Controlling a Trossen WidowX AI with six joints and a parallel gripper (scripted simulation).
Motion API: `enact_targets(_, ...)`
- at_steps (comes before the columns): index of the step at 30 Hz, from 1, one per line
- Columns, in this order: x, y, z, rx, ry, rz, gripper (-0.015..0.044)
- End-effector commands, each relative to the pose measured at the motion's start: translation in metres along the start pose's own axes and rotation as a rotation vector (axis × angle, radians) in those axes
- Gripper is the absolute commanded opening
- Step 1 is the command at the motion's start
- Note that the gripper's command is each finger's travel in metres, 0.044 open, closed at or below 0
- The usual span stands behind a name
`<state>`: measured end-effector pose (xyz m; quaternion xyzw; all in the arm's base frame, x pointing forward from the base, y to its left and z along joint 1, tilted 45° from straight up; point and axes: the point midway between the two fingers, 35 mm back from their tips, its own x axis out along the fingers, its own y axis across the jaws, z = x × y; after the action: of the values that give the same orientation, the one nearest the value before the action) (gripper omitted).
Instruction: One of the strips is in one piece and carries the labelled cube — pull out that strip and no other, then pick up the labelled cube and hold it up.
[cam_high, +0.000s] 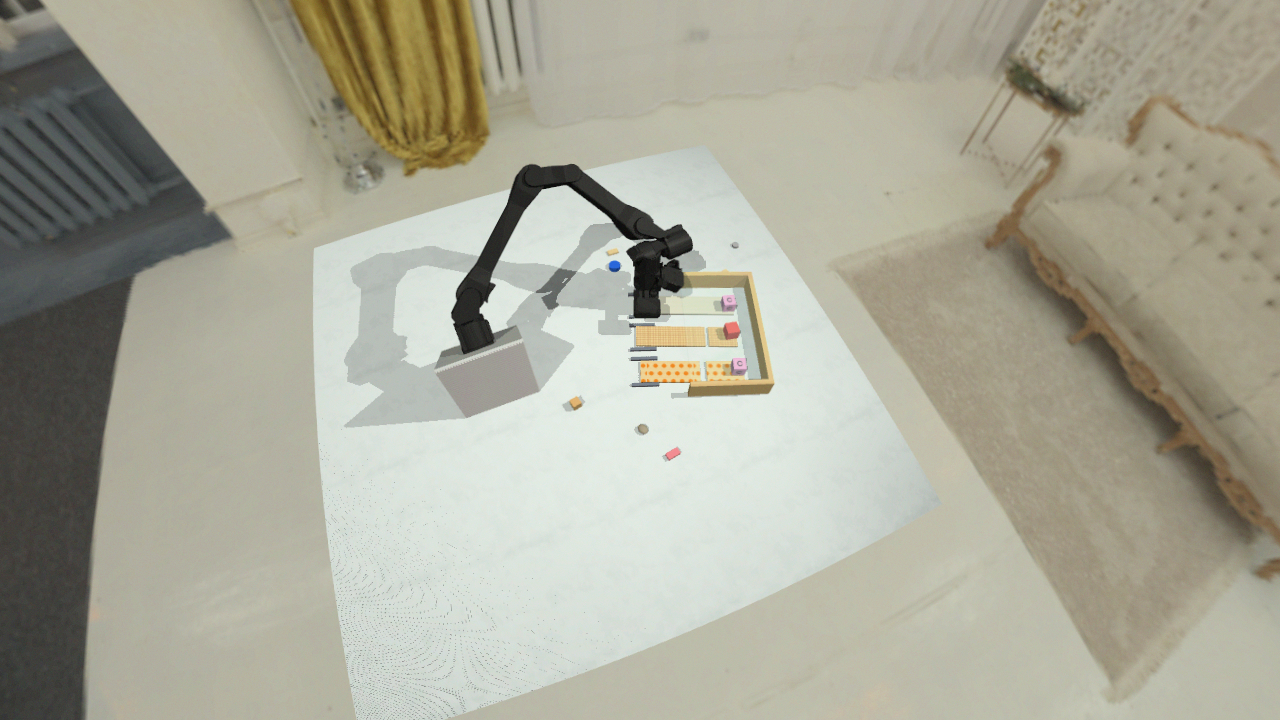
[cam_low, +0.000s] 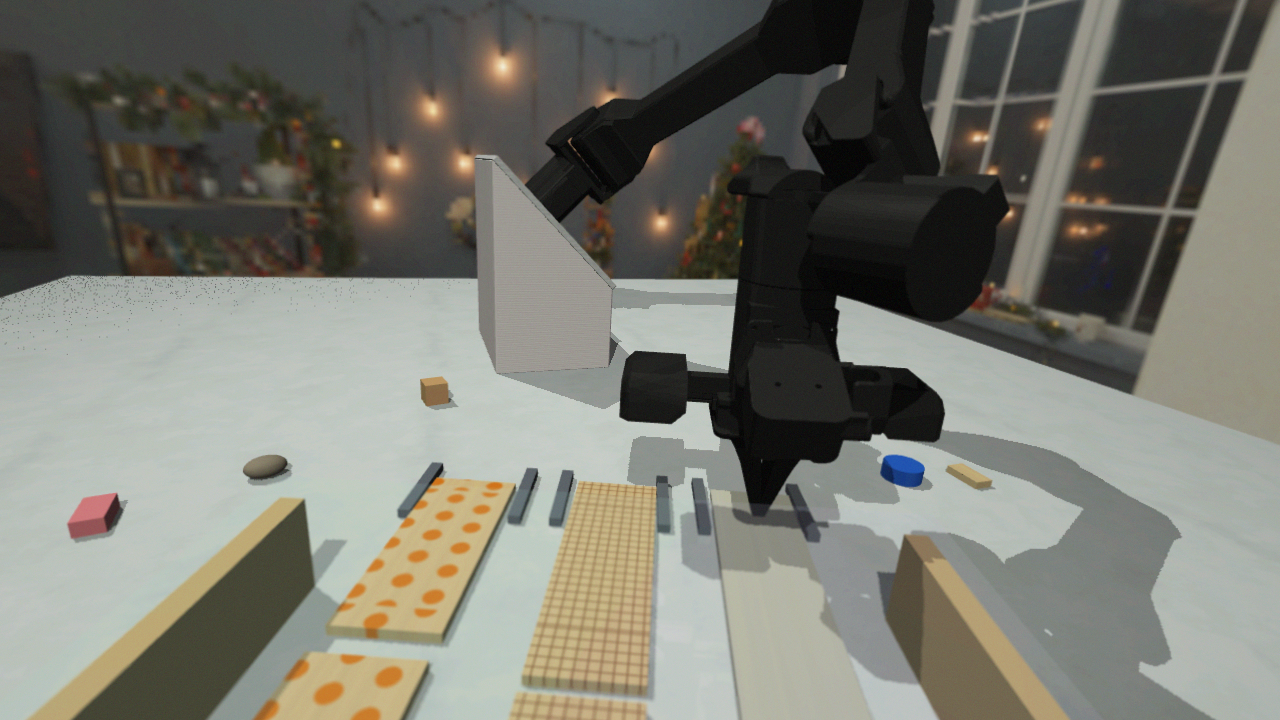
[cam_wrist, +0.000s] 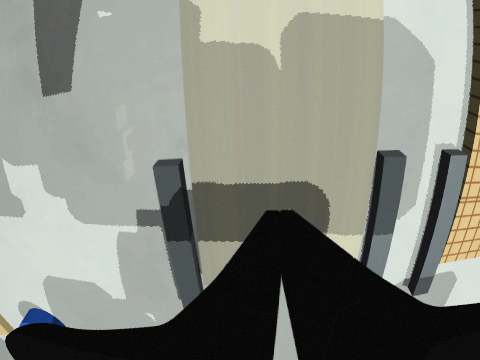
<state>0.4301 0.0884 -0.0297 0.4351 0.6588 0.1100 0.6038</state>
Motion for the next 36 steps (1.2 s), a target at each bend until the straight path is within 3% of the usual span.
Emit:
enact_targets(1, 0.004, -0.001, 0.0, -0.001, 0.001, -0.005, 0.0)
enact_targets(36, 0.006, -0.001, -0.039, 0.001, 0.003, -0.005, 0.0)
